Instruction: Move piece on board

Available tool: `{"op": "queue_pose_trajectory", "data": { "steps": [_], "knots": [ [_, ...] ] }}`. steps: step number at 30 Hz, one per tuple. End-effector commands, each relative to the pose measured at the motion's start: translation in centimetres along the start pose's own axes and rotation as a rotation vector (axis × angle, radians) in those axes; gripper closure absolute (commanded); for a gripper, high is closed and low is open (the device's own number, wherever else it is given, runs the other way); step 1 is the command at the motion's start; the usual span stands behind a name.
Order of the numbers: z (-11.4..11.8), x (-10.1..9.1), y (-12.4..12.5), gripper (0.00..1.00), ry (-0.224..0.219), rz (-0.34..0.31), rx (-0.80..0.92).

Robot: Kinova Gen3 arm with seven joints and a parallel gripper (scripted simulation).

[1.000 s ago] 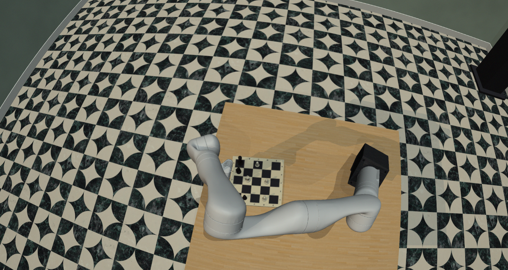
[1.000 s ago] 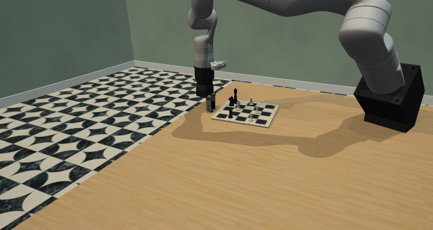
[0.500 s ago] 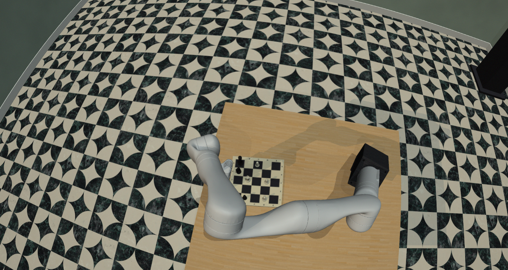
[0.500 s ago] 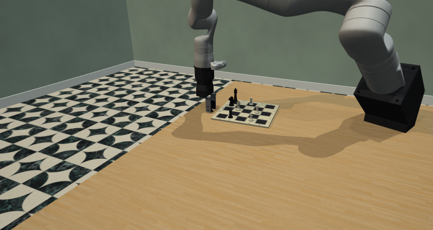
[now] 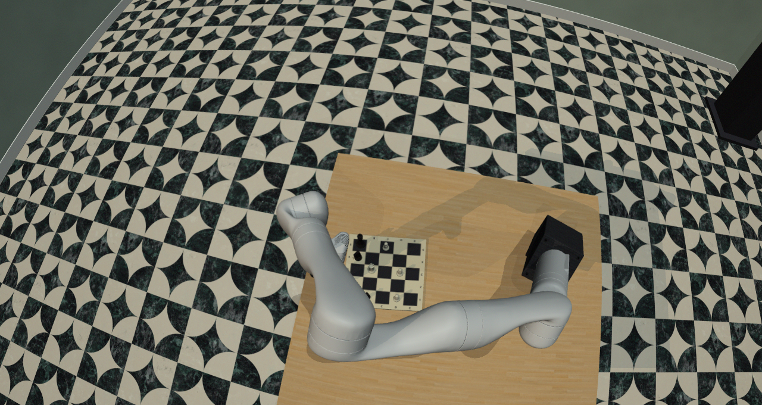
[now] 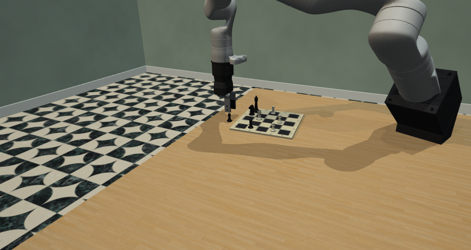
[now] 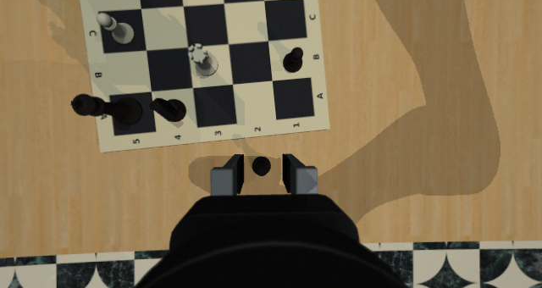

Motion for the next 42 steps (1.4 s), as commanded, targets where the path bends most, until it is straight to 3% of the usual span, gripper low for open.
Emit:
{"op": "queue_pose_trajectory", "data": {
  "steps": [1, 8, 16, 17, 42],
  "knots": [
    [-0.2, -2.0, -0.4, 0.32, 0.011, -0.015, -0.002],
    [-0.1, -4.8, -0.3, 0.32, 0.011, -0.015, -0.002],
    [-0.1, -5.2, -0.3, 0.32, 0.011, -0.015, -0.002],
    [-0.1, -5.2, -0.3, 0.00, 0.011, -0.015, -0.002],
    [-0.2, -5.2, -0.3, 0.00, 0.011, -0.014, -0.006]
  ]
}}
Point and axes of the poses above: the point where the finger pads meet when closed, its own x axis out along the fingers, its own z axis across the jaws, y = z × x, the point moved 10 cm from there along -x, back along the fingers, and after that the axes turned 15 degrees about -x, right-handed, at the moved point
